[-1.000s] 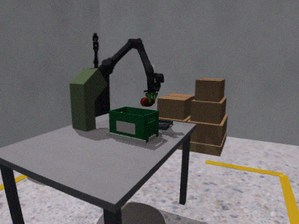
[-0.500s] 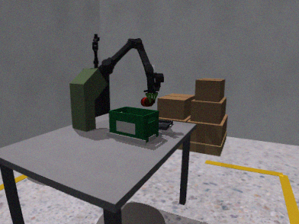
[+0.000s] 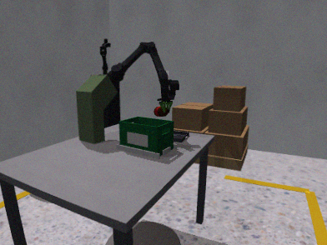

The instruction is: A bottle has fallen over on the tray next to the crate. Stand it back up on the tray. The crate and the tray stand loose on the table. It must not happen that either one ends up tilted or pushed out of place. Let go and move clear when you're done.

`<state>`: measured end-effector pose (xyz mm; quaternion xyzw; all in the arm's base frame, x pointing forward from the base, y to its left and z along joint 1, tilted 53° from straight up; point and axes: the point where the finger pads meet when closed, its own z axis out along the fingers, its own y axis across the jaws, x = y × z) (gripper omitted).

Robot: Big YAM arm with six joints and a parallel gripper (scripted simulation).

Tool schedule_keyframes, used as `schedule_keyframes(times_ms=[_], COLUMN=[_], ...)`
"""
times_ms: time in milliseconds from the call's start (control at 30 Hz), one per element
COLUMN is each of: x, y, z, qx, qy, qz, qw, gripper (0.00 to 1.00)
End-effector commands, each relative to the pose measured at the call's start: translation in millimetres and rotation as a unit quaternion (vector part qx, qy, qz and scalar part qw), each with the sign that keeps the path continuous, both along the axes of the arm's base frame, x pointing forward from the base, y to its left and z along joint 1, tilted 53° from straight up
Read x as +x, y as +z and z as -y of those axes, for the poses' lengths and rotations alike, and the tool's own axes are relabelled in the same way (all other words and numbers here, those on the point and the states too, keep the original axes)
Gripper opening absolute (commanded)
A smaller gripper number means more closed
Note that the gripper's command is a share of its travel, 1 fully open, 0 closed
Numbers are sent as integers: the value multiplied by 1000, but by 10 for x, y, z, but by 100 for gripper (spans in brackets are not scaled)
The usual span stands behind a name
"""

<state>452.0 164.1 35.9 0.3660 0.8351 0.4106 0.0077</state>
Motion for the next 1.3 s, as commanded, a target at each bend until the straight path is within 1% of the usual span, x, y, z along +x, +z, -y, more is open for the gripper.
schedule_keyframes(times_ms=[0, 633, 800, 933, 1000, 1100, 1200, 1233, 1267], x=[69, 57, 22, 25, 7, 3, 10, 120, 62], y=[133, 126, 117, 101, 103, 100, 100, 149, 112], z=[39, 23, -56, 0, -55, -58, -37, 98, 66], qx=[4, 3, -1, -7, -11, -17, -19, -21, -23], qy=[-8, -8, -3, -15, -13, -19, -24, -42, -41], qz=[16, 16, 17, 19, 21, 25, 26, 33, 30], qw=[1000, 1000, 1000, 1000, 1000, 999, 999, 998, 998], gripper=[0, 0, 0, 0, 0, 0, 0, 0, 0])
